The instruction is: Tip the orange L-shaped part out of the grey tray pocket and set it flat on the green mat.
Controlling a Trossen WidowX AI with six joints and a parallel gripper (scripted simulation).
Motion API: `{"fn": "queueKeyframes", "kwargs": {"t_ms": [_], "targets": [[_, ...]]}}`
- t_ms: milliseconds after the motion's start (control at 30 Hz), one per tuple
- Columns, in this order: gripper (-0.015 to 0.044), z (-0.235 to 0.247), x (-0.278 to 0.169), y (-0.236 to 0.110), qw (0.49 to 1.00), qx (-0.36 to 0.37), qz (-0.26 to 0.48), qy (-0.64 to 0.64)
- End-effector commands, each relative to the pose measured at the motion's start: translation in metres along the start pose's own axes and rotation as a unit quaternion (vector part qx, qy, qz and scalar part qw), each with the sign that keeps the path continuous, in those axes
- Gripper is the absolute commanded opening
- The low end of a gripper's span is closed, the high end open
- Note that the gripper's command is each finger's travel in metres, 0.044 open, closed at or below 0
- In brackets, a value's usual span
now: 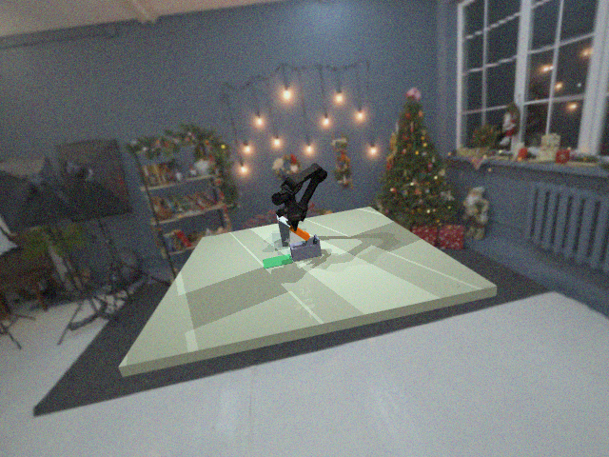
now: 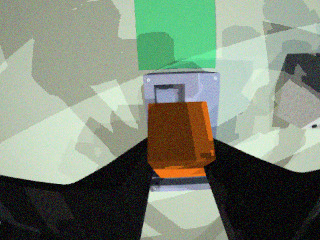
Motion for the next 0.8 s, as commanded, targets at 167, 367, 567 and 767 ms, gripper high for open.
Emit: {"fn": "queueKeyframes", "kwargs": {"t_ms": [167,367,567,767], "targets": [[0.0,-0.009,0.042,0.001,1.0,-0.002,-0.002,-0.001],[0.0,-0.016,0.072,0.001,1.0,-0.002,-0.003,-0.001],[0.0,-0.022,0.101,0.0,1.0,-0.002,-0.004,-0.001],[0.0,-0.029,0.13,0.0,1.0,-0.002,-0.005,-0.001]]}}
Point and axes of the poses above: the point midway between the two fingers, 35 mm back from their tips, its own y axis out along the fingers, its own z axis across the jaws, x = y × z, the point moved 7 cm from there along -y, back along the fingers, and after that the axes turned 7 degrees about -y, right-handed, at the moved point
